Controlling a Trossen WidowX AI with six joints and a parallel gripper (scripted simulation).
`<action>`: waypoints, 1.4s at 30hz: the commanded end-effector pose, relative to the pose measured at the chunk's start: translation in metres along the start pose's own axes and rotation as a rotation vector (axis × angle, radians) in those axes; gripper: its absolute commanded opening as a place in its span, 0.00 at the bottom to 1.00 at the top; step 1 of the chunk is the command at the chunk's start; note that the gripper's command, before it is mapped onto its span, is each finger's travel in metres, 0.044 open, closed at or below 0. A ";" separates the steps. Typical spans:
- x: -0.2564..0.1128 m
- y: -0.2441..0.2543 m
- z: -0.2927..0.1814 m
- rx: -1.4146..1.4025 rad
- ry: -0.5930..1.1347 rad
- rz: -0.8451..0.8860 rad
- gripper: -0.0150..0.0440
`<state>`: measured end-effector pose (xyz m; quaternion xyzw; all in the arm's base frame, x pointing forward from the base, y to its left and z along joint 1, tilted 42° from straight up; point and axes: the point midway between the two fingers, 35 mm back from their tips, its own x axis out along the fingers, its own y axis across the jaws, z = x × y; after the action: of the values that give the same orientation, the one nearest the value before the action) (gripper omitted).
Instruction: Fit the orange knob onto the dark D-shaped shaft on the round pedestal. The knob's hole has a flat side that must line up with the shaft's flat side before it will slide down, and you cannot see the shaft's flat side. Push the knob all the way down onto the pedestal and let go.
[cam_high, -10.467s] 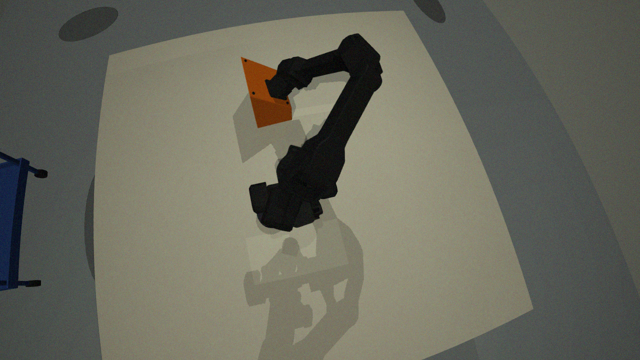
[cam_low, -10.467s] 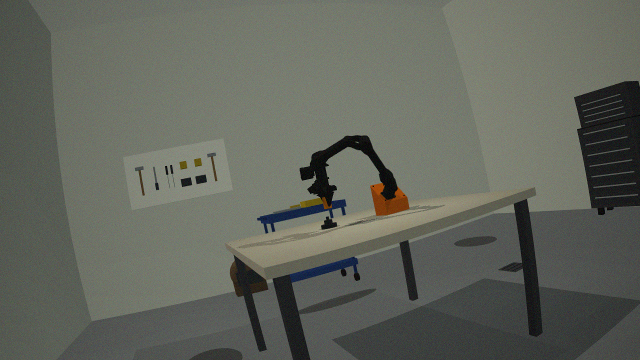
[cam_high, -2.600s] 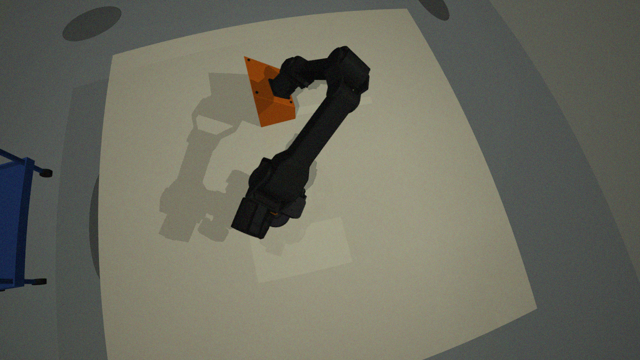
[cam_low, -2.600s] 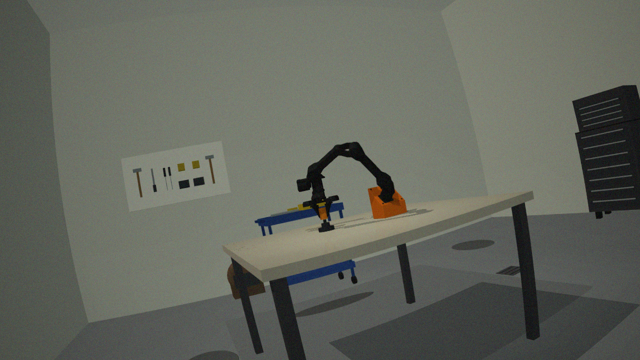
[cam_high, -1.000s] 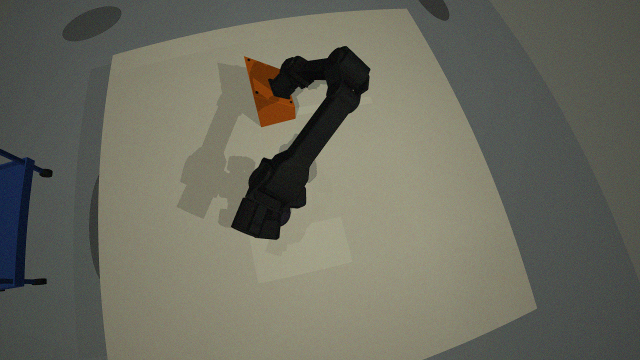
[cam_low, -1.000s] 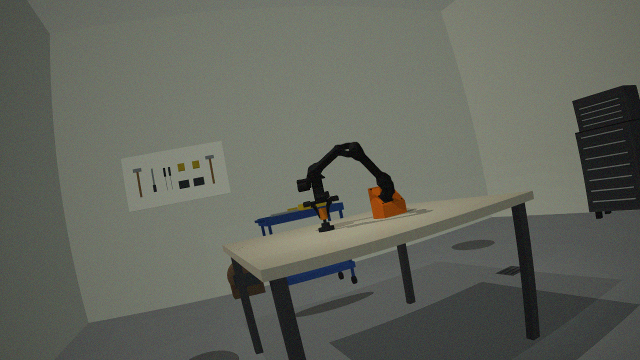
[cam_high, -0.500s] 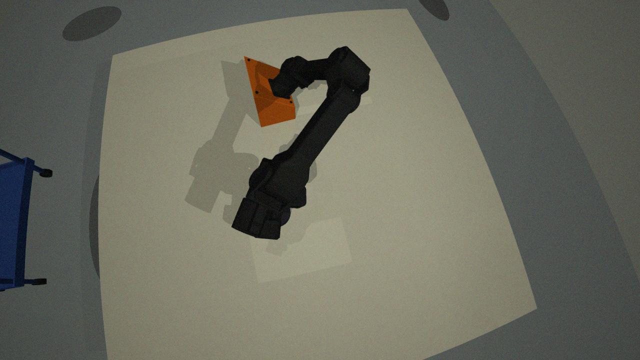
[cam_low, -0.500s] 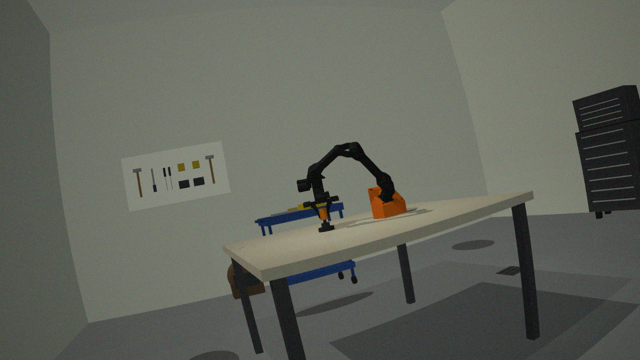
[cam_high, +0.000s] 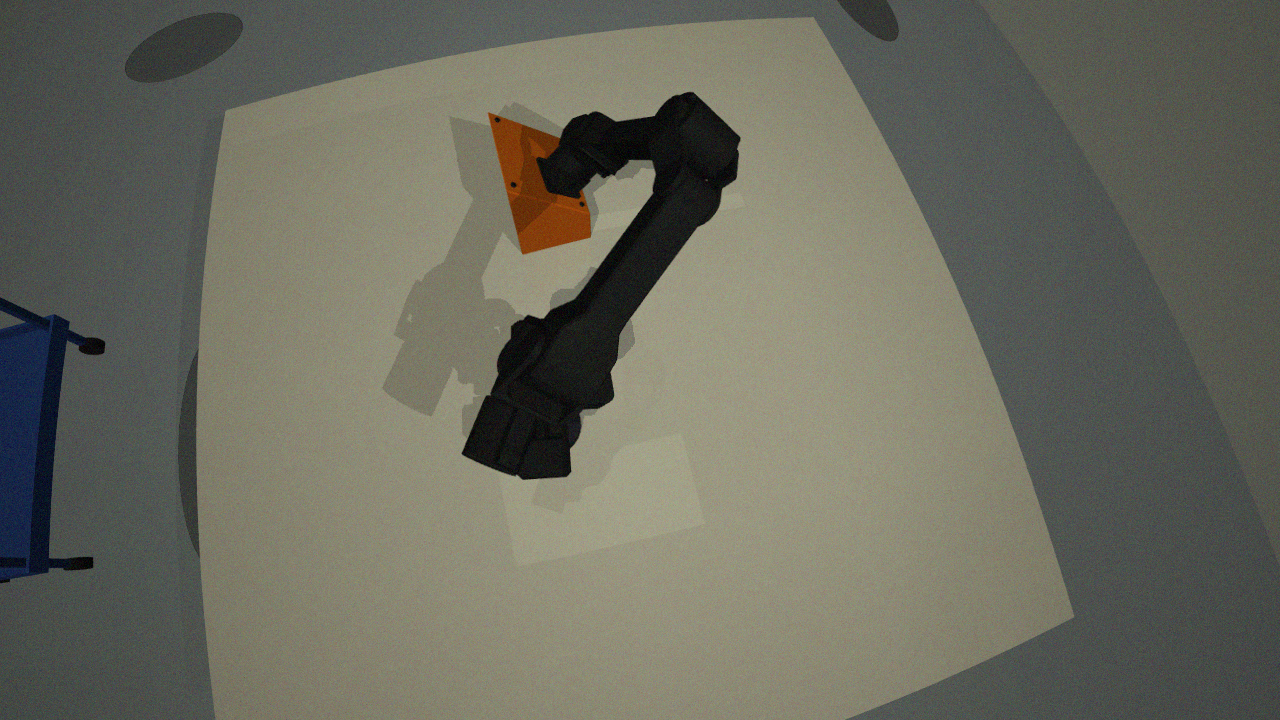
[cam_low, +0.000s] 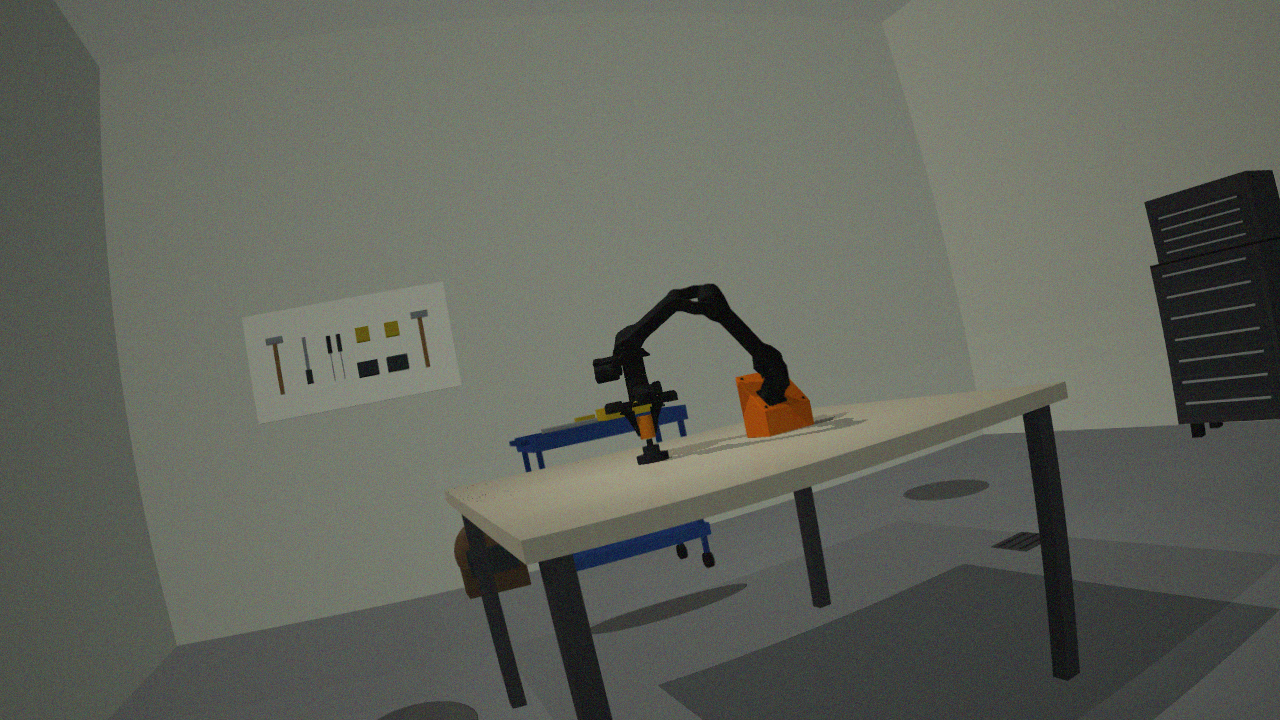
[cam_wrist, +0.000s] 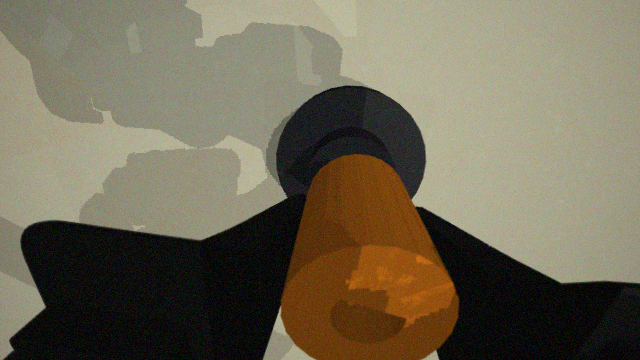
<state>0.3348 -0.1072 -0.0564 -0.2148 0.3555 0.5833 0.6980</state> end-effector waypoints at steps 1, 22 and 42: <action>0.001 0.000 0.000 -0.063 0.001 0.000 0.25; 0.004 0.000 0.000 -0.063 0.001 0.000 0.25; 0.002 0.001 0.000 -0.272 0.001 0.000 0.25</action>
<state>0.3344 -0.1062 -0.0579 -0.3045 0.2763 0.6248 0.6638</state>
